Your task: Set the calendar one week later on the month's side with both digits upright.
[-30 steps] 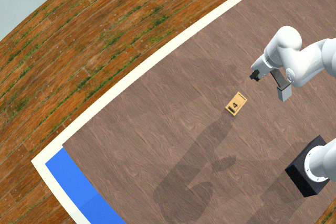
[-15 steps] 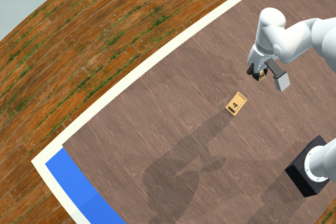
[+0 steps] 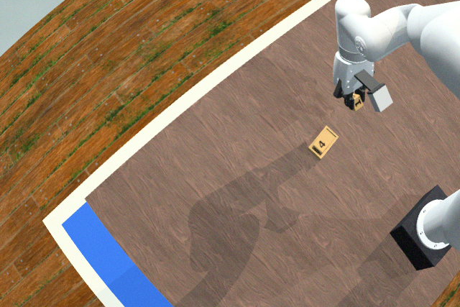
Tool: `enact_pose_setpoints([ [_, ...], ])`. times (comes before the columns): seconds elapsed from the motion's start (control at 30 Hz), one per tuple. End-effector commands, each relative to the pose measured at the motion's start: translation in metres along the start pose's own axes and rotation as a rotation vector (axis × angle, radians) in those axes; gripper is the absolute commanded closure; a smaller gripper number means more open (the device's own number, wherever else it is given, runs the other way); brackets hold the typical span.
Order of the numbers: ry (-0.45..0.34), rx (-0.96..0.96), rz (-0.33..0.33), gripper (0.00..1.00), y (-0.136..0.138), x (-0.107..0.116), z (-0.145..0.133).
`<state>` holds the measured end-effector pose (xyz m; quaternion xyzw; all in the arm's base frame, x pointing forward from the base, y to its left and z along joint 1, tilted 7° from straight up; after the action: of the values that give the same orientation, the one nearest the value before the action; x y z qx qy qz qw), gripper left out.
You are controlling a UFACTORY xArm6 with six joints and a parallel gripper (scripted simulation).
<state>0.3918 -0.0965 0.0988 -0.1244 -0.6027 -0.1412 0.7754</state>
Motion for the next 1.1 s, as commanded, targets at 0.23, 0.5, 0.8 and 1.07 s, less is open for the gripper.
enact_pose_setpoints([
  [0.23, 0.091, 0.0, 0.013, 0.73, 0.001, 0.001, -0.01],
  [0.5, 0.257, 0.0, 0.036, 0.73, 0.003, -0.002, -0.022],
  [0.8, 0.335, 0.0, 0.047, 0.73, 0.004, -0.003, -0.029],
  [1.07, 0.488, 0.0, 0.069, 0.73, 0.006, -0.008, -0.04],
])
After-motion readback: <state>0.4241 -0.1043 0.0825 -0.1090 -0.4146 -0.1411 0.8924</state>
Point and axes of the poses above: the point where the finger pads meet when closed, its own x axis back along the fingers, its own y axis across the jaws, z = x × y, the point moved 6 cm from there along x, back along the fingers, and after that the axes turned 8 degrees about -x, right-handed, at the moved point
